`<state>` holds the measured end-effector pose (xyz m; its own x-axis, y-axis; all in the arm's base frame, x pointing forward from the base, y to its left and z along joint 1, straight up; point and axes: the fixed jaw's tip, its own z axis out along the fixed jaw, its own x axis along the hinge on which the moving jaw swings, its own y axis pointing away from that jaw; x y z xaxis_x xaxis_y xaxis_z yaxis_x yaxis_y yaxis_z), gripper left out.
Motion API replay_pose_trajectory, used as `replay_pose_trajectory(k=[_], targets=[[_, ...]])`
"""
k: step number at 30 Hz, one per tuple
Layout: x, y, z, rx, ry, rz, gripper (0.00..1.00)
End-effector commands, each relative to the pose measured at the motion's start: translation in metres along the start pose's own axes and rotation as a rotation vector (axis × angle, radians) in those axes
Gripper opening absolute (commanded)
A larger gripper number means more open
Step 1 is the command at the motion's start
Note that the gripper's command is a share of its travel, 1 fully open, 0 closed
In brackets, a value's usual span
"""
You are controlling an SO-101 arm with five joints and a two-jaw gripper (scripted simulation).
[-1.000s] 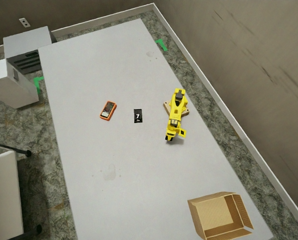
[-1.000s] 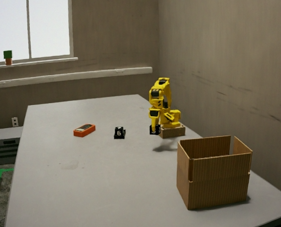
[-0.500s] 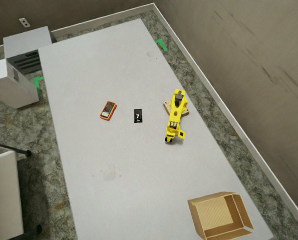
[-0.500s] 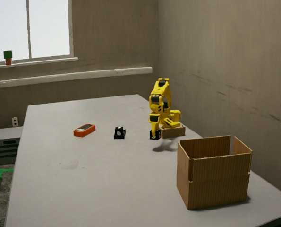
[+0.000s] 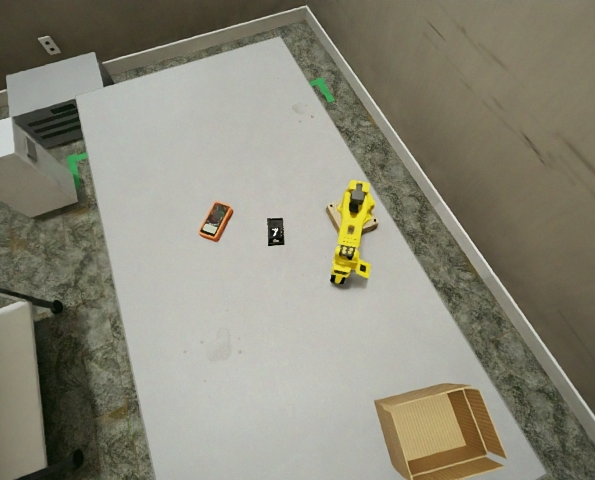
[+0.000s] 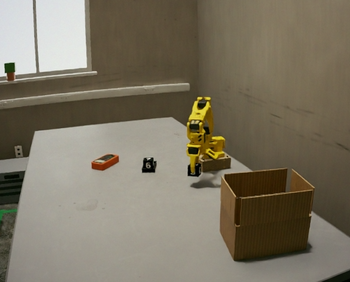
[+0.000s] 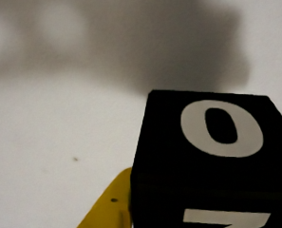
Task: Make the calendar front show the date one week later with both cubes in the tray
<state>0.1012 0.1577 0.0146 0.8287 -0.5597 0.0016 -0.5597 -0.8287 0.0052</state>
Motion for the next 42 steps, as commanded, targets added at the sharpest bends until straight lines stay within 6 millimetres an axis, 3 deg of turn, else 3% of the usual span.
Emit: replay_pose_trajectory(k=[1,42], targets=[[-0.002,0.002,0.003,-0.013,-0.001,-0.004,0.0],[-0.002,0.003,0.015,-0.013,-0.001,-0.004,0.0]])
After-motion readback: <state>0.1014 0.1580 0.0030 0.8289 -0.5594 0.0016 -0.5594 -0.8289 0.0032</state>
